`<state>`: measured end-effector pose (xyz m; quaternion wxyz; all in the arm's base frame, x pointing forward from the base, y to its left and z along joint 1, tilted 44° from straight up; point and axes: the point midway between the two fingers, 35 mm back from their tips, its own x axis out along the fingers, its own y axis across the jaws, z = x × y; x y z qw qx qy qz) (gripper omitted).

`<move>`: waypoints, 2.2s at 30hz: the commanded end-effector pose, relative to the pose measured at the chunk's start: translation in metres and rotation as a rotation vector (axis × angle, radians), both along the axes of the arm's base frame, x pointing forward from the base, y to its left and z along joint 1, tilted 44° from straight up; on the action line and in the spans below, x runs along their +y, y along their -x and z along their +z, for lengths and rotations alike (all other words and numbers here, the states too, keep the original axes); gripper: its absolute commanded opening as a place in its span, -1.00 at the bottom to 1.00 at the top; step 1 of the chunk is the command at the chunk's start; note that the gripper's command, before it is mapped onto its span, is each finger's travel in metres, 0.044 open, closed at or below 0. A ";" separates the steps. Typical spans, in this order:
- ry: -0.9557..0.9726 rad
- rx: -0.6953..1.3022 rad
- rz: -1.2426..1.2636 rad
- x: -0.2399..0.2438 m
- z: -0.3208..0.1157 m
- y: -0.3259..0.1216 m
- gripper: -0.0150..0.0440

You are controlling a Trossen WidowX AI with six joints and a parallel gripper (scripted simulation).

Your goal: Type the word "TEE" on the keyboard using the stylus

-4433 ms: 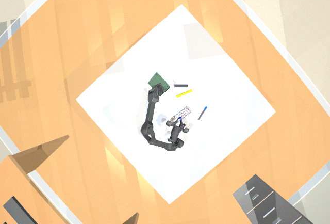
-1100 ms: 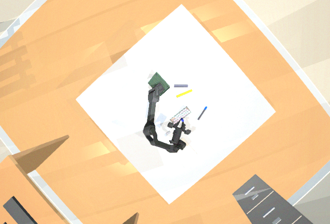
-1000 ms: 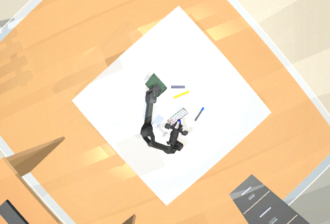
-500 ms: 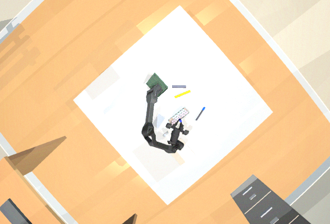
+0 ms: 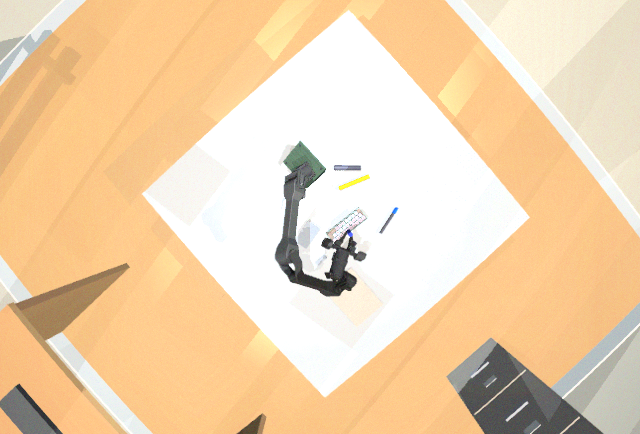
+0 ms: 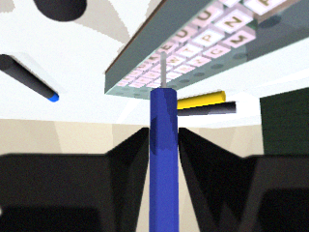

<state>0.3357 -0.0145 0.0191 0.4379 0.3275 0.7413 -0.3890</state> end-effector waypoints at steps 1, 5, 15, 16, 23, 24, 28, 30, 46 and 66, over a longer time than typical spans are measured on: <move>0.001 -0.002 0.006 -0.002 -0.002 -0.001 -0.22; 0.001 -0.002 0.006 -0.003 -0.003 -0.001 -0.22; 0.001 -0.002 0.006 -0.006 -0.006 -0.002 -0.22; 0.002 -0.002 0.006 -0.006 -0.006 -0.002 -0.22; 0.001 -0.002 0.006 -0.005 -0.005 -0.001 -0.22; 0.001 -0.002 0.006 -0.005 -0.005 -0.001 -0.22; 0.001 -0.002 0.006 -0.002 -0.002 -0.001 -0.22; 0.001 -0.002 0.006 0.003 0.003 0.000 -0.22; -0.001 -0.010 0.020 0.019 0.020 0.004 -0.36; 0.001 -0.002 0.006 0.007 0.007 0.002 -0.22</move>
